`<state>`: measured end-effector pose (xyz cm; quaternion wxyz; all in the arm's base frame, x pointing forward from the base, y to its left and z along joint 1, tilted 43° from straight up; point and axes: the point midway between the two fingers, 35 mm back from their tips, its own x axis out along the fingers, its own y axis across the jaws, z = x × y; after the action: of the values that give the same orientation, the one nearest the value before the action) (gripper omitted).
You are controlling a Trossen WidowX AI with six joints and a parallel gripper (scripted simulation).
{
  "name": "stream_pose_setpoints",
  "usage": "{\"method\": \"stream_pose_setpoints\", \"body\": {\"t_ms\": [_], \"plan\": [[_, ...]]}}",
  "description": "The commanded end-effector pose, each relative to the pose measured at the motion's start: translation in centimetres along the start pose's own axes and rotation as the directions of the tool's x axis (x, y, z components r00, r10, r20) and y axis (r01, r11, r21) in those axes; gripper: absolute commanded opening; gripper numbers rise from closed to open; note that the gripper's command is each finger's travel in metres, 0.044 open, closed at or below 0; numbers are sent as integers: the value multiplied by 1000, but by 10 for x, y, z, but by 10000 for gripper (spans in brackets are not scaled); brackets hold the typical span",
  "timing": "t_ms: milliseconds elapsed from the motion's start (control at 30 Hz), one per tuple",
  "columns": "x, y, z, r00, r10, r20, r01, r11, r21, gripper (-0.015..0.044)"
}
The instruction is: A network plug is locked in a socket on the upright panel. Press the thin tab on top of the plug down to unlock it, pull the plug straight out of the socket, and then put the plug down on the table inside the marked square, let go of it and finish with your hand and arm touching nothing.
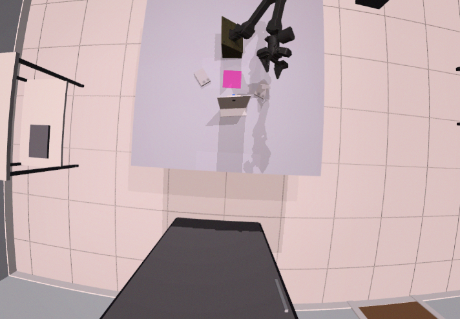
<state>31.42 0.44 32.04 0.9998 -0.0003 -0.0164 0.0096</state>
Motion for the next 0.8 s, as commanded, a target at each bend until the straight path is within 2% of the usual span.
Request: {"method": "stream_pose_setpoints", "body": {"t_ms": [0, 267, 767], "plan": [[1, 0, -1, 1000, 0, 0, 0, 1000, -3, 374], [23, -4, -35, 1000, -4, -21, 1, 993, -118, 164], [45, -14, -111, 998, -11, -65, -12, 938, -346, 156]]}}
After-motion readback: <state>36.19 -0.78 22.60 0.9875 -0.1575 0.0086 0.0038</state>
